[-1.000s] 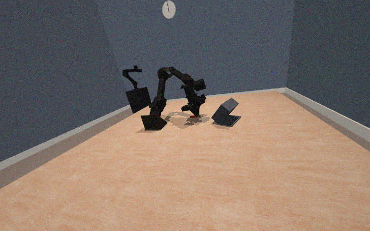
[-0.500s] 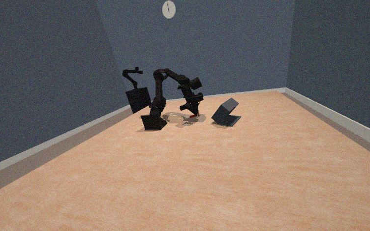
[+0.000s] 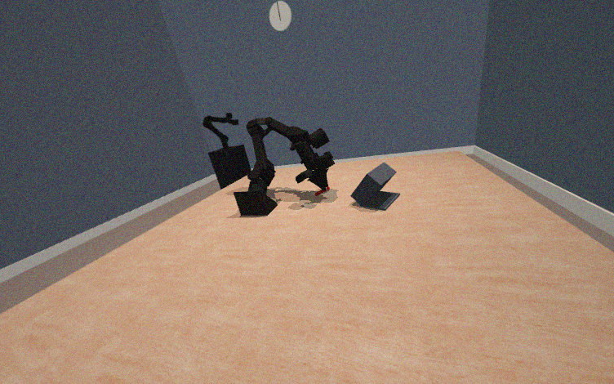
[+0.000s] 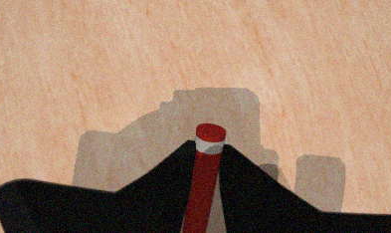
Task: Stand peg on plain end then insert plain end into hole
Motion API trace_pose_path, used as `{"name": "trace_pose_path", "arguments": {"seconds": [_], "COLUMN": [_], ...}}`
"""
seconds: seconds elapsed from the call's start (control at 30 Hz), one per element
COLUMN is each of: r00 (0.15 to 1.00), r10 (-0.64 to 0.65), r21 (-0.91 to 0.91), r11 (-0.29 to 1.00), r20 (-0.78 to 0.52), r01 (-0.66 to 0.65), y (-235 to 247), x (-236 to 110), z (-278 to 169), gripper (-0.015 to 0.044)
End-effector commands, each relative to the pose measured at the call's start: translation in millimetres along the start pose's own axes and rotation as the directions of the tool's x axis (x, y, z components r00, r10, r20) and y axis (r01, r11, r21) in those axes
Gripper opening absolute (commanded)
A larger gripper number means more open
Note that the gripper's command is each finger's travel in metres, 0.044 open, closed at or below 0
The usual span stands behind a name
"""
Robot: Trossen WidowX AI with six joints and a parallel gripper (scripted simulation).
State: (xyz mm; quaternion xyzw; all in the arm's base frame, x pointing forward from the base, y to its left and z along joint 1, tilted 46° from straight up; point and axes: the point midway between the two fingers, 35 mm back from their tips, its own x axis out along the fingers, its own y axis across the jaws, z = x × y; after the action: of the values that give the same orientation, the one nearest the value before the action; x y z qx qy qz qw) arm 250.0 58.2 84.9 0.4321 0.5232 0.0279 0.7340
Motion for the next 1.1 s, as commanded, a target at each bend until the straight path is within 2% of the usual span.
{"name": "trace_pose_path", "arguments": {"seconds": [0.0,1.07], "r00": [0.999,0.95], "r10": [-0.003,-0.004], "r21": [0.004,0.006], "r11": [1.0,1.0], "r20": [0.041,0.314], "r01": [0.002,0.002], "y": [-1.3,-1.0], "x": [-2.2,-19.3], "z": [-1.6,-14.8], "gripper": [0.005,0.005]}}
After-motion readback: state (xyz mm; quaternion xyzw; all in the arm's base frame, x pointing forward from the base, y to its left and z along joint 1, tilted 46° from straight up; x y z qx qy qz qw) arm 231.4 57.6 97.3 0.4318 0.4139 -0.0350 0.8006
